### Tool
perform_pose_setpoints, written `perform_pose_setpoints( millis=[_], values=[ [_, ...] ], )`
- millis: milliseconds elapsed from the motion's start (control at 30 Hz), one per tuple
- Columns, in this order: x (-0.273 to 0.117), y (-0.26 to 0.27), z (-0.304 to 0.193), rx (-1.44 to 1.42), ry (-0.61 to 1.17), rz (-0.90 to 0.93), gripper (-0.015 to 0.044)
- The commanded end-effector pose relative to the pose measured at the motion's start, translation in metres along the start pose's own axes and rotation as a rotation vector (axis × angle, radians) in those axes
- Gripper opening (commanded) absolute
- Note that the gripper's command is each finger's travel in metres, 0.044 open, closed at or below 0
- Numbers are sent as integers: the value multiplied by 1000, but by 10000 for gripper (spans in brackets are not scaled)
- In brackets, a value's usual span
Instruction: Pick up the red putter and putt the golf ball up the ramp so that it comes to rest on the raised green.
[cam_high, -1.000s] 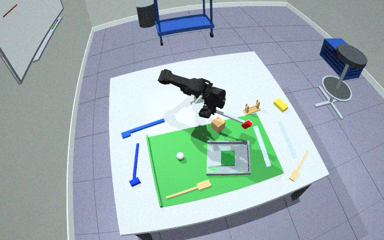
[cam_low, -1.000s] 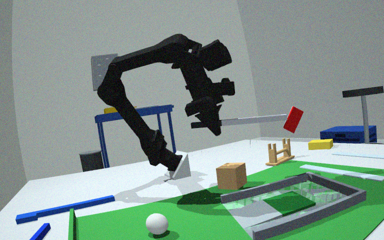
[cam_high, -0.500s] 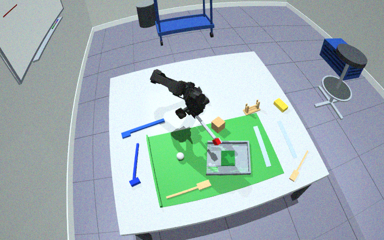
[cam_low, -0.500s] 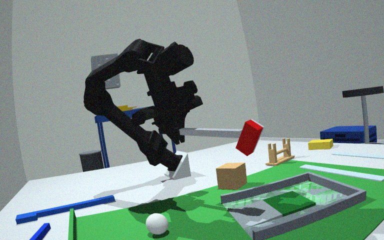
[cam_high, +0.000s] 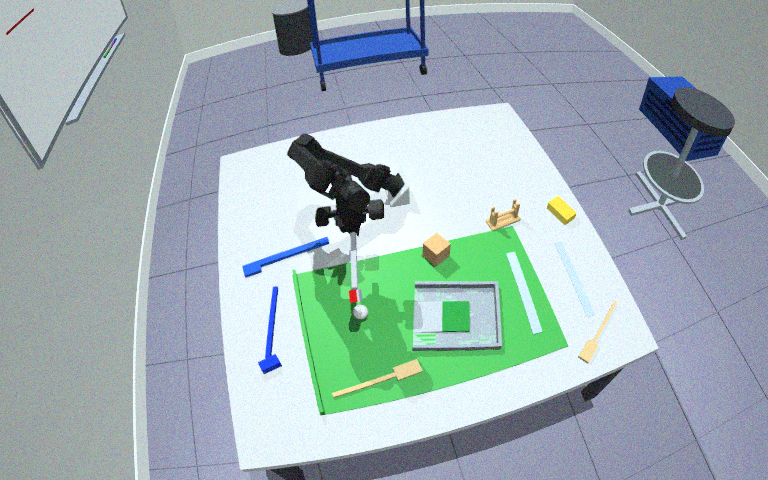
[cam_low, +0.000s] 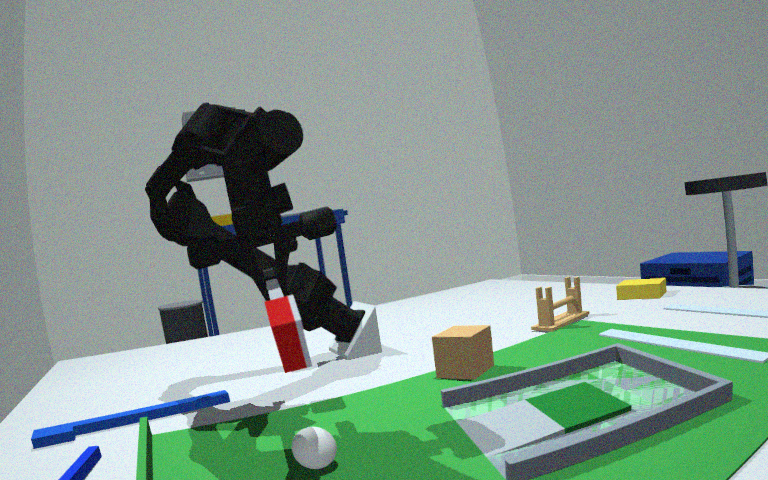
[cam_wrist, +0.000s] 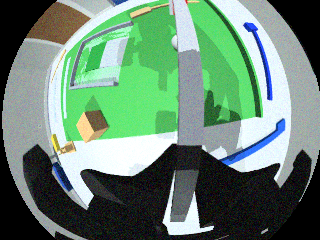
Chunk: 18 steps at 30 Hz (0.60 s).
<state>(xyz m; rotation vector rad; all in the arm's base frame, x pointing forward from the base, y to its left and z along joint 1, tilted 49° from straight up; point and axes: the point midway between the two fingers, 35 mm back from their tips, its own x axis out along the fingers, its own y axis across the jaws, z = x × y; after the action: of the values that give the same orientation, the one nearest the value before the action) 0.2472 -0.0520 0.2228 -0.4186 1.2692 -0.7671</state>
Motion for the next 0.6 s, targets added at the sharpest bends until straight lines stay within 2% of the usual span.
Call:
perform_pose_setpoints(
  millis=[0, 300, 567],
  values=[
    [-2, -26, -9, 137, -17, -26, 0],
    [1, -30, -11, 152, -2, -40, 0],
    [31, -31, -11, 105, 120, -99, 0]
  ],
)
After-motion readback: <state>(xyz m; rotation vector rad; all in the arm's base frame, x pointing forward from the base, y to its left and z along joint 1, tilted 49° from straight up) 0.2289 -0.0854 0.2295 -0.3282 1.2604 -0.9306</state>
